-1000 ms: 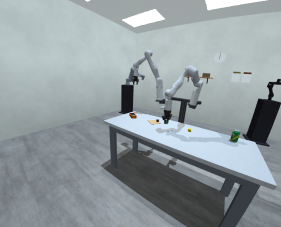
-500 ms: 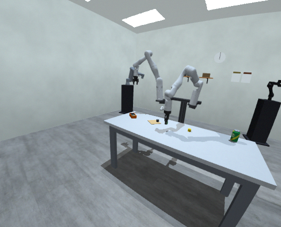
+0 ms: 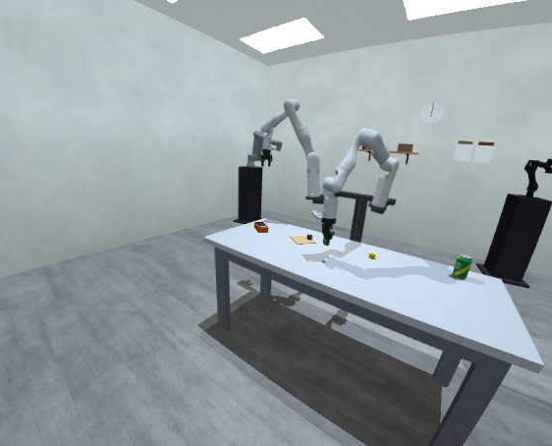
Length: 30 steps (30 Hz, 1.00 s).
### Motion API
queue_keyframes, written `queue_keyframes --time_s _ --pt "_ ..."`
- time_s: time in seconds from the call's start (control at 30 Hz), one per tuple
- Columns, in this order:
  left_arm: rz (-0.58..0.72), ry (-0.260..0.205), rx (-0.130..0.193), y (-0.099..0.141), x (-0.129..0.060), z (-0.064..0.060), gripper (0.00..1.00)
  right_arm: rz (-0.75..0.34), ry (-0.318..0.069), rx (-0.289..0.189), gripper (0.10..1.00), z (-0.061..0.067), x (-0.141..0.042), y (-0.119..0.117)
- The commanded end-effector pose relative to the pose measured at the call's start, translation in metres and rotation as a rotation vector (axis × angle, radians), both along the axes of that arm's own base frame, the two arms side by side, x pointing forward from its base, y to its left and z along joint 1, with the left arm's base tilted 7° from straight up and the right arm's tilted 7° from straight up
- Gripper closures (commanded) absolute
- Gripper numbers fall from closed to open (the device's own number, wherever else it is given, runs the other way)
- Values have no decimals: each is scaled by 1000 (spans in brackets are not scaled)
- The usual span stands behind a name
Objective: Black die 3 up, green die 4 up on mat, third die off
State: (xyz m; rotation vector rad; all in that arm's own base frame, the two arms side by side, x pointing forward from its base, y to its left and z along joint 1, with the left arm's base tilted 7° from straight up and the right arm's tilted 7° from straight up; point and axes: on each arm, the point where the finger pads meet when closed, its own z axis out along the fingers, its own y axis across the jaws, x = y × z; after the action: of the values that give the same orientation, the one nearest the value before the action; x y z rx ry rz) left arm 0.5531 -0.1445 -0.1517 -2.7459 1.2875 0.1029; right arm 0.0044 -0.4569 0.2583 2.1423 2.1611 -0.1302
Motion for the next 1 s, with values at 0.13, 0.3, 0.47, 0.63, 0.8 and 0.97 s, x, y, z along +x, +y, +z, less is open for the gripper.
queue_keyframes --time_s 0.13,0.3,0.47,0.63,0.8,0.97 --pt "212 -44 7 -1 4 1 665 0 0 -2 99 1 0 0" --pt "351 -69 6 -1 8 2 665 0 0 -2 99 1 0 0" --pt "455 -88 4 -1 10 2 665 0 0 -2 99 1 0 0" --pt "500 -97 3 -1 11 3 665 0 0 -2 99 1 0 0" --pt "548 -106 2 -1 13 3 665 0 0 -2 99 1 0 0" --pt "568 -110 1 -1 13 3 665 0 0 -2 99 1 0 0"
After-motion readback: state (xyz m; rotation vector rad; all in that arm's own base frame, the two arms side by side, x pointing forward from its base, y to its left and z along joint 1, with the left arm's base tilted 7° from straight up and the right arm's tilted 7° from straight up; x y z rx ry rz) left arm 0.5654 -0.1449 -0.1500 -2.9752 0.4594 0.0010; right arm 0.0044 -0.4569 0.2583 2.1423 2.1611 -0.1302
